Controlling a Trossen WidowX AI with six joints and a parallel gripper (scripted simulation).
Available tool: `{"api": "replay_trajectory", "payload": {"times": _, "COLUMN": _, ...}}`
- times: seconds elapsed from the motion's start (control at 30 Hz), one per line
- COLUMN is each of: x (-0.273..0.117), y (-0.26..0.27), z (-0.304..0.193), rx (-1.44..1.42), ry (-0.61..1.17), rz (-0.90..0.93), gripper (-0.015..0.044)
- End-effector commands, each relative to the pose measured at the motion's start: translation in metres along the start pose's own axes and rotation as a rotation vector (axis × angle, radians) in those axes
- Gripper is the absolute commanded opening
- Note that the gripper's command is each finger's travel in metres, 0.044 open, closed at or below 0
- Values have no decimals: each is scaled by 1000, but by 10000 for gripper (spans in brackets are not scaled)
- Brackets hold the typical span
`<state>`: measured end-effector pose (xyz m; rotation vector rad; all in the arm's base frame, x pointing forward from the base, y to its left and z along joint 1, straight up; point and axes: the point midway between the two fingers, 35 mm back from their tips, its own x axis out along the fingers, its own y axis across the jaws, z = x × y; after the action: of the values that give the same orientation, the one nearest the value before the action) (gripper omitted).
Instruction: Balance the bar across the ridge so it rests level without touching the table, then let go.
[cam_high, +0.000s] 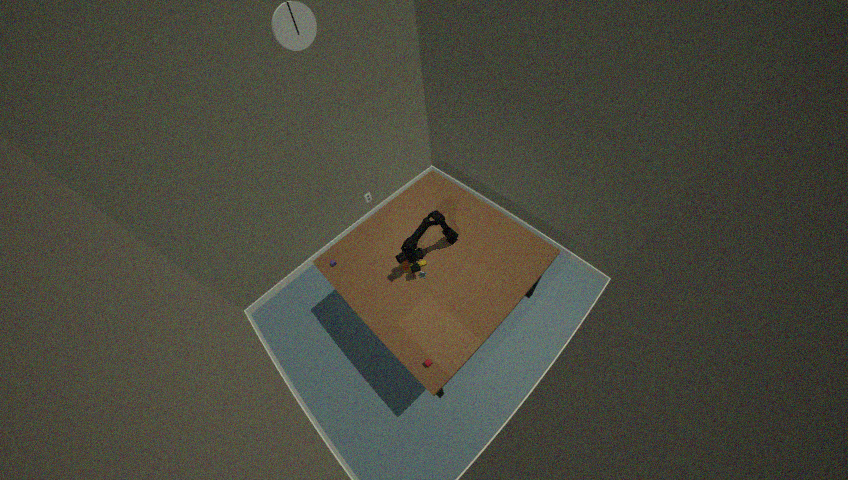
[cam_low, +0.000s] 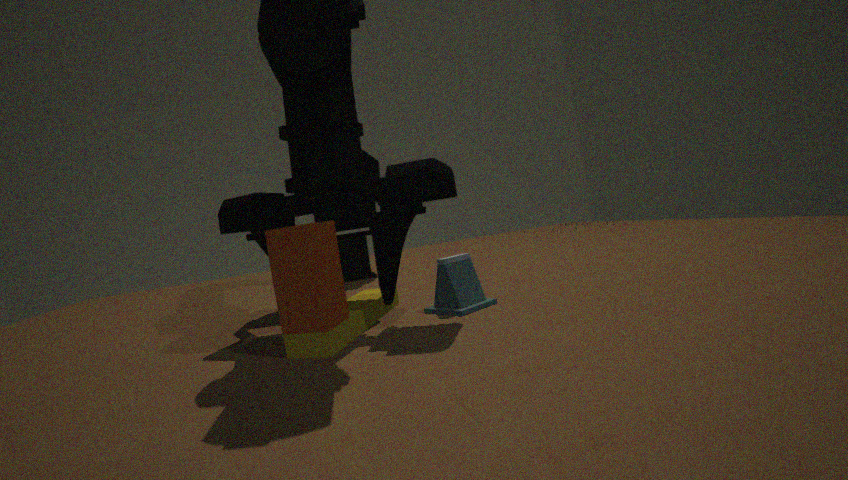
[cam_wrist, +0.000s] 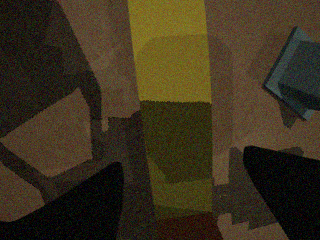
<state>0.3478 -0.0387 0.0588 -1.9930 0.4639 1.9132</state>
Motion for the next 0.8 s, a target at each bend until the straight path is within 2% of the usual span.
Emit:
{"api": "replay_trajectory", "payload": {"times": 0.0, "x": 10, "y": 2, "z": 3, "rx": -5, "ry": -12, "rz": 8, "gripper": 315}}
{"api": "replay_trajectory", "payload": {"times": 0.57, "x": 10, "y": 2, "z": 3, "rx": -5, "ry": -12, "rz": 8, "gripper": 315}}
{"api": "replay_trajectory", "payload": {"times": 0.77, "x": 9, "y": 1, "z": 2, "rx": 0, "ry": -10, "rz": 4, "gripper": 157}}
